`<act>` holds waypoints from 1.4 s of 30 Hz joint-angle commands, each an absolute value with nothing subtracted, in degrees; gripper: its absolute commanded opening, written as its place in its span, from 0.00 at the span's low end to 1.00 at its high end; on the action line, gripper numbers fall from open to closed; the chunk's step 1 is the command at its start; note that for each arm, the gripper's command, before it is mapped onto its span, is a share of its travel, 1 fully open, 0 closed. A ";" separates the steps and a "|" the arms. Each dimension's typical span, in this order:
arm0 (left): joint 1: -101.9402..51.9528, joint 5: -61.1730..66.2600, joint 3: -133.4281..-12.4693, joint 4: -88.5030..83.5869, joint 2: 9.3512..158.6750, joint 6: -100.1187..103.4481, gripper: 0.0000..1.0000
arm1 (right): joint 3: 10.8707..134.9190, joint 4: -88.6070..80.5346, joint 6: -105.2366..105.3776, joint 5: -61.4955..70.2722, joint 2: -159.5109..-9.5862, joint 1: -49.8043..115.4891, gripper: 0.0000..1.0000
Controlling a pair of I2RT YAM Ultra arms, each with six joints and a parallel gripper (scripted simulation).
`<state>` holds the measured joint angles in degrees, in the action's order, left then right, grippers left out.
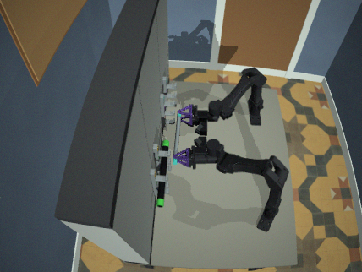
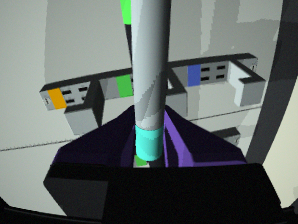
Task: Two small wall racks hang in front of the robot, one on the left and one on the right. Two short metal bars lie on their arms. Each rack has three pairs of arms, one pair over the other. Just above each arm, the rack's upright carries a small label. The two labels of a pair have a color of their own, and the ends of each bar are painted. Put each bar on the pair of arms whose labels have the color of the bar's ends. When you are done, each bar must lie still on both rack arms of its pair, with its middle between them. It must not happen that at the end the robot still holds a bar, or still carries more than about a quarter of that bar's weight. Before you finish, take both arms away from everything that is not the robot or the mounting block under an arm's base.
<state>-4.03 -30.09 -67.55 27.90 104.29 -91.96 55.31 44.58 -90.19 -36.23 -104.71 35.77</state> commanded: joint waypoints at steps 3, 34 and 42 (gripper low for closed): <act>-4.61 -30.51 -69.91 32.40 102.51 -89.85 0.00 | 57.32 45.09 -90.03 -36.11 -102.38 35.32 0.47; -5.07 -31.00 -69.32 33.94 103.57 -89.84 0.00 | 57.42 44.96 -90.06 -36.25 -102.38 35.44 0.00; -5.14 -31.07 -69.09 34.47 103.93 -89.81 0.00 | 57.42 44.96 -90.07 -36.25 -102.38 35.44 0.00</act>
<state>-4.36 -30.92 -67.53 28.69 104.29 -91.59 55.64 44.80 -89.54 -36.64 -104.25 35.75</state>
